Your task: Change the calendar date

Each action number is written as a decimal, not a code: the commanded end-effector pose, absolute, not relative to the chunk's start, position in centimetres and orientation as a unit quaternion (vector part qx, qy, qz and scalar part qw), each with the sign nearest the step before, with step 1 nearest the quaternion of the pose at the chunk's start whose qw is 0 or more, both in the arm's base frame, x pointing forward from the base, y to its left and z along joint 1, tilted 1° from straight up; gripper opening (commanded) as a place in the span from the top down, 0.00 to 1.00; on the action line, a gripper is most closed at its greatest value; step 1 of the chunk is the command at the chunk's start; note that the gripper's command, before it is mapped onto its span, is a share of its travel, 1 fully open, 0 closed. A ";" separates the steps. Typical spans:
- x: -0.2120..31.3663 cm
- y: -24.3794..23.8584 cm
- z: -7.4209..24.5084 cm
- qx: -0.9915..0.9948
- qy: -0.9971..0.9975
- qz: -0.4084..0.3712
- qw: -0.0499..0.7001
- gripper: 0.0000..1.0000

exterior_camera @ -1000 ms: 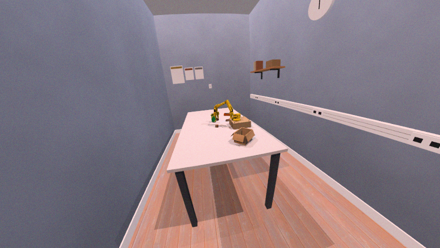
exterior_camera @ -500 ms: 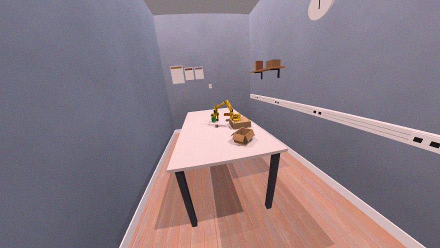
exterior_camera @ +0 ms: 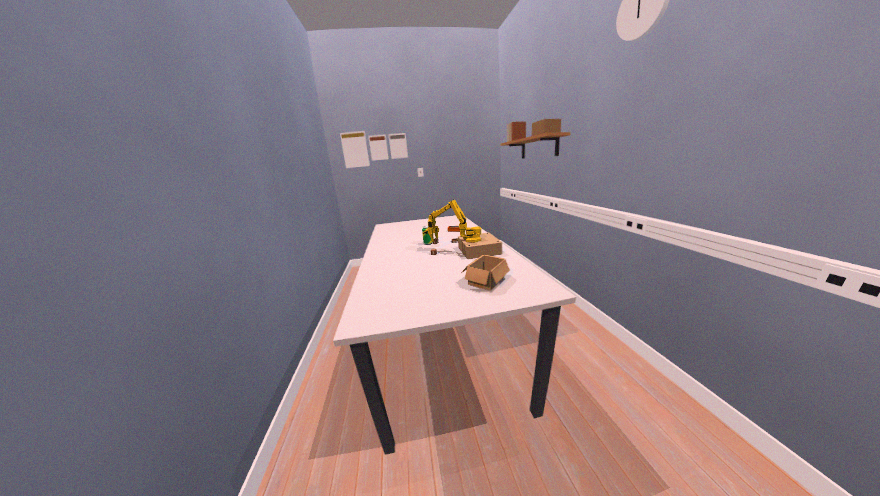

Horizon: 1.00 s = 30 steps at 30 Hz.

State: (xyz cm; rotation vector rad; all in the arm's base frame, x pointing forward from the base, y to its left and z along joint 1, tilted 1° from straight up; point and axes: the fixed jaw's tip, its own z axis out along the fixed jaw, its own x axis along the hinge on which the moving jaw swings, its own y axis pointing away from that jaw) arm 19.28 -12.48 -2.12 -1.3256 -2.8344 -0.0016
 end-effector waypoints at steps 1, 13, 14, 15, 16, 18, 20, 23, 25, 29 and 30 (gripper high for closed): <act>18.9 -12.5 -2.5 -0.424 -0.906 -0.002 0.013 1.00; 18.9 -12.5 -2.5 -0.424 -0.906 -0.002 0.013 1.00; 18.9 -12.5 -2.6 -0.424 -0.906 -0.002 0.013 1.00; 18.9 -12.5 -2.7 -0.424 -0.906 -0.002 0.013 1.00; 18.9 -12.5 -2.7 -0.424 -0.906 -0.002 0.013 1.00; 18.9 -12.5 -2.9 -0.424 -0.906 -0.002 0.013 1.00; 18.9 -12.4 -3.0 -0.424 -0.906 -0.002 0.013 1.00; 18.9 -12.4 -3.1 -0.424 -0.906 -0.002 0.013 1.00; 18.9 -12.4 -3.1 -0.424 -0.906 -0.002 0.013 1.00; 18.9 -12.4 -3.1 -0.424 -0.906 -0.002 0.013 1.00; 18.9 -12.4 -3.1 -0.424 -0.906 -0.002 0.013 1.00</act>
